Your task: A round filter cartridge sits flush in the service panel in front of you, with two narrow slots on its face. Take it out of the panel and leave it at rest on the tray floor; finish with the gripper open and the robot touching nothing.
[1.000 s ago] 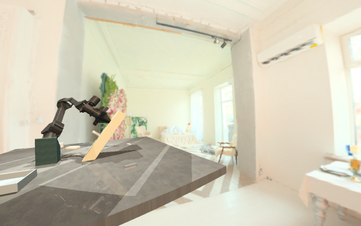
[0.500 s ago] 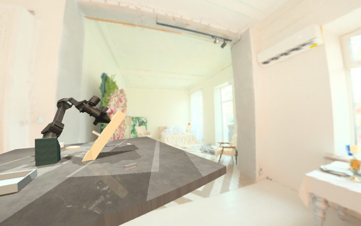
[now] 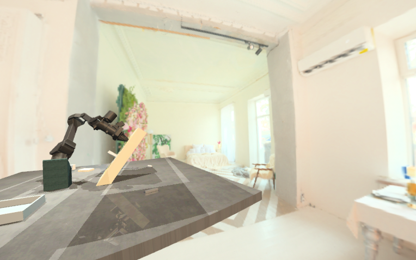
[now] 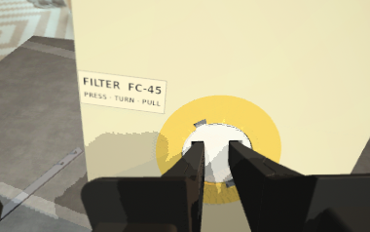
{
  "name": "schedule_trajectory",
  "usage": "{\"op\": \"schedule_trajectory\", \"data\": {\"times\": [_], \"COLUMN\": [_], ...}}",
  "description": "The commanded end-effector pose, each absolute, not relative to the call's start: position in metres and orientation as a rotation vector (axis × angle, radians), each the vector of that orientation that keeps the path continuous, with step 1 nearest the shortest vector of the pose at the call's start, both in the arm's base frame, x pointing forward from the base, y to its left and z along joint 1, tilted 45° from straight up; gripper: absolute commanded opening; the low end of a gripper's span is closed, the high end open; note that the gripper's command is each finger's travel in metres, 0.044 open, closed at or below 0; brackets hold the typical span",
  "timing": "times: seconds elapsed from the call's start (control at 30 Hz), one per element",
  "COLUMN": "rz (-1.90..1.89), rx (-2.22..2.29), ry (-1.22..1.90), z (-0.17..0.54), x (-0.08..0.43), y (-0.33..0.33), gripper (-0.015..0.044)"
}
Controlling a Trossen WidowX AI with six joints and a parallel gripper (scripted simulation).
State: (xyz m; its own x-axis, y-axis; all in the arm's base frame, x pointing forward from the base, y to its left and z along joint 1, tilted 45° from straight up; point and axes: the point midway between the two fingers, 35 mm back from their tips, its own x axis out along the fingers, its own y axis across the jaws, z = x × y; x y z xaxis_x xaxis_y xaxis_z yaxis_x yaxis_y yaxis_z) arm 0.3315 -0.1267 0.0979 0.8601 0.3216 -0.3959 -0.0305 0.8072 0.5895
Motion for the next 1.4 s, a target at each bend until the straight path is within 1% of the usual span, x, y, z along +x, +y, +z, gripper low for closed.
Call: {"op": "schedule_trajectory", "data": {"times": [0.0, 1.1, 1.23, 1.37], "rz": [0.158, -0.179, -0.165, -0.168], "rx": [0.763, 1.872, 1.828, 1.807], "ry": [0.535, 0.61, 0.61, 0.618], "z": [0.094, 0.094, 0.095, 0.099], "x": [0.334, 0.334, 0.334, 0.32], "y": [-0.124, -0.125, -0.125, -0.132], "gripper": [0.0, 0.0, 0.0, 0.0]}}
